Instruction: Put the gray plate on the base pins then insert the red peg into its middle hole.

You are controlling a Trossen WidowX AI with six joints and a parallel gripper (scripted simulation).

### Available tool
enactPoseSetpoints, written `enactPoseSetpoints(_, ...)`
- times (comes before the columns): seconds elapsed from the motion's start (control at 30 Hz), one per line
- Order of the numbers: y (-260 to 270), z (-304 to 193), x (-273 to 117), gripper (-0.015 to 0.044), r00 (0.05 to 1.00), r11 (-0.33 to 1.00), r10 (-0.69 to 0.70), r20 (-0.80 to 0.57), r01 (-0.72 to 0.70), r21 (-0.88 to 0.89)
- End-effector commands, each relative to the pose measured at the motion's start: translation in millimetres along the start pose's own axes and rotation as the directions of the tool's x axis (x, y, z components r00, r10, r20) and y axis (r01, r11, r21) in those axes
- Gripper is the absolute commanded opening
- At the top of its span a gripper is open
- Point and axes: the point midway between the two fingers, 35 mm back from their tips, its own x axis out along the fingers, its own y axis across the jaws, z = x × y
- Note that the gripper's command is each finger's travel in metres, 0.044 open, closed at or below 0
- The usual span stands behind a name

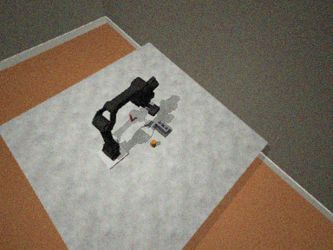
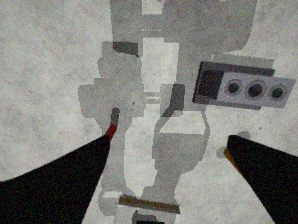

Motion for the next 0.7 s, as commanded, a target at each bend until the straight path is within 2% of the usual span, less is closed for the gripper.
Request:
enactPoseSetpoints(0.0,52.5,-33.1,9.1,0.0440,1.000,0.781,0.012,-0.021,0.004,0.625)
enactPoseSetpoints(0.23,71.7,-46.5,10.8,0.0440,1.000,0.568,0.015,-0.023,0.011,0.823)
enactPoseSetpoints(0.47,82.9,-57.9,12.7,0.0440,1.000,0.284,0.016,-0.025,0.020,0.959)
enactPoseSetpoints(0.67,83.0,-58.5,12.8,0.0440,1.000,0.253,0.016,-0.025,0.020,0.967)
